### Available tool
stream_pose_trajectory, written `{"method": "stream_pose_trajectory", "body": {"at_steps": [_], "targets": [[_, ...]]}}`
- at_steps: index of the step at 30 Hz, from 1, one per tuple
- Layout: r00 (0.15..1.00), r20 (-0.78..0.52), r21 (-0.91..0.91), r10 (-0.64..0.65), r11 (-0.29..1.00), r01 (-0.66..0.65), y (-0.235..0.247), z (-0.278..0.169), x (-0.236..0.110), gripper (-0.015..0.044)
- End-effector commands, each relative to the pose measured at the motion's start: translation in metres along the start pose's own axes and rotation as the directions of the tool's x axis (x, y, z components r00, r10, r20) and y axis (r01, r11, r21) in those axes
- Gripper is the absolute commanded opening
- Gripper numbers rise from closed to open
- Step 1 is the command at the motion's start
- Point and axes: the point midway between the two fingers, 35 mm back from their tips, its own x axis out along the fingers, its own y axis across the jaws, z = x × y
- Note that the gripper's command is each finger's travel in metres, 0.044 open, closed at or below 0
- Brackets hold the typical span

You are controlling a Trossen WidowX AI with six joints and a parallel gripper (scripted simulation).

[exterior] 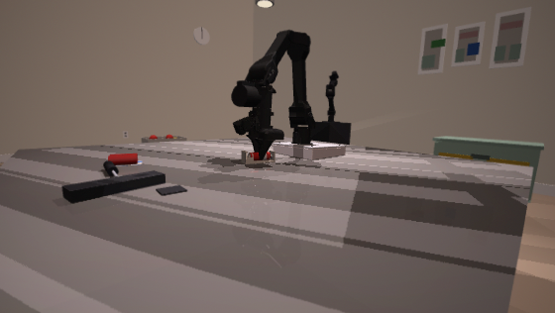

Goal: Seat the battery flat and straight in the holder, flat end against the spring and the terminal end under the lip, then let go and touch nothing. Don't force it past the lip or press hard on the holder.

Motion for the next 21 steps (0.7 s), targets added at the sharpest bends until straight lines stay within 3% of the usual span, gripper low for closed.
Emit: {"method": "stream_pose_trajectory", "body": {"at_steps": [1,21], "targets": [[1.0,-0.021,-0.003,0.001,1.0,-0.001,0.0,-0.001,0.001,0.0088],[1.0,-0.025,-0.002,-0.002,1.0,0.002,0.0,0.014,0.0,0.0088]]}}
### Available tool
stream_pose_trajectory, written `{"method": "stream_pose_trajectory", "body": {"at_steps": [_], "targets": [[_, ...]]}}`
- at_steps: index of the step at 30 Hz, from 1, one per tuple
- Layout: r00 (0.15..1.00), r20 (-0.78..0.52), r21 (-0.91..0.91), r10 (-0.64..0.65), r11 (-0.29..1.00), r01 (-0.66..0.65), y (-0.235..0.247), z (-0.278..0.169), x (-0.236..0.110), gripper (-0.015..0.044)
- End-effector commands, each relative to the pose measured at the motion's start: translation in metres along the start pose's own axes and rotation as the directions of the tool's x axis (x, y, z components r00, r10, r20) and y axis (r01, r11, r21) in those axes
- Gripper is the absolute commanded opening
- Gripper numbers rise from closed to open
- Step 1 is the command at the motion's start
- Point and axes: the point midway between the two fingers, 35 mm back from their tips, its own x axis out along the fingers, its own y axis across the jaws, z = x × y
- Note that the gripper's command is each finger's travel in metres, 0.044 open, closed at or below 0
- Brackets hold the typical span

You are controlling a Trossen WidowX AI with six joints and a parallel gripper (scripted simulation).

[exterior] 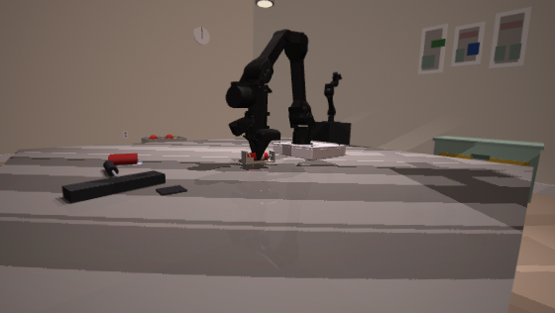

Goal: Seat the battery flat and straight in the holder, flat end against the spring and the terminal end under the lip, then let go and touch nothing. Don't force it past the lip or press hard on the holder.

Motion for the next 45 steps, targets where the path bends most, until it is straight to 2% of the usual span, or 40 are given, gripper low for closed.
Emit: {"method": "stream_pose_trajectory", "body": {"at_steps": [1,10,14,30,32,39,45], "targets": [[1.0,0.005,0.0,0.001,1.0,-0.001,0.001,0.004,0.0,0.0088],[1.0,0.0,0.0,-0.001,1.0,0.001,0.001,0.004,0.0,0.0088],[1.0,0.0,0.0,-0.001,1.0,0.001,0.001,0.004,0.0,0.019],[1.0,-0.006,0.001,-0.001,1.0,0.001,-0.001,0.002,-0.015,0.019],[1.0,-0.013,0.0,-0.005,1.0,0.005,-0.002,0.001,-0.018,0.0242],[1.0,-0.006,0.001,-0.002,1.0,0.002,-0.005,-0.001,-0.083,0.0426],[1.0,-0.006,0.001,-0.001,1.0,0.001,-0.006,-0.002,-0.089,0.044]]}}
